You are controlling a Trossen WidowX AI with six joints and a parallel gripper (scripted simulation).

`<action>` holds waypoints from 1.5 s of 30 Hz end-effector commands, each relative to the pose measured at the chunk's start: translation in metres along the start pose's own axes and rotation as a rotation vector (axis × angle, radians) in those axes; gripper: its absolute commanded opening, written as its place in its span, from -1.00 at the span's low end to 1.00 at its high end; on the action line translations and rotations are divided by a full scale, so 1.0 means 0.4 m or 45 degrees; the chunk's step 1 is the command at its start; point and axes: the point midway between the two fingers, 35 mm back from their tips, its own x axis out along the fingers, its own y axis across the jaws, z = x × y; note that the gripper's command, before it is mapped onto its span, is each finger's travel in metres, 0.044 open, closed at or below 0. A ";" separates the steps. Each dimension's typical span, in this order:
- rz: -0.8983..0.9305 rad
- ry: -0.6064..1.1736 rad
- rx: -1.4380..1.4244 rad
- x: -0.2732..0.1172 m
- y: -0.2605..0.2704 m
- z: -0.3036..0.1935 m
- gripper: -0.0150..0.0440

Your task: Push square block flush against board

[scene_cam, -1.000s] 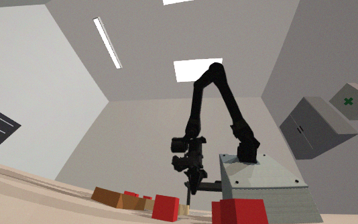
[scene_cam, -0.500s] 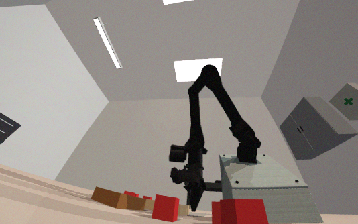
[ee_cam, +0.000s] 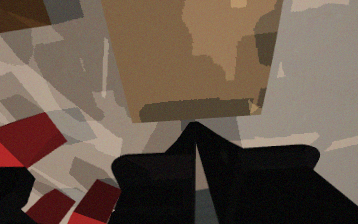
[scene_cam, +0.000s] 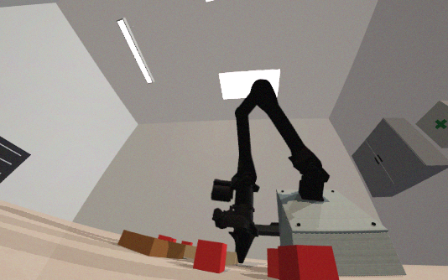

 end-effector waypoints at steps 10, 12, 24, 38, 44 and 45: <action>0.006 0.002 0.001 0.001 0.002 0.034 -0.49; 0.006 0.002 0.001 0.001 0.002 0.039 -0.49; 0.006 0.001 0.000 0.001 0.002 0.069 -0.49; 0.006 0.002 0.000 0.001 0.002 0.062 -0.49; 0.006 0.002 0.001 0.002 0.001 0.037 -0.49; 0.006 0.002 0.001 0.002 0.001 0.033 -0.49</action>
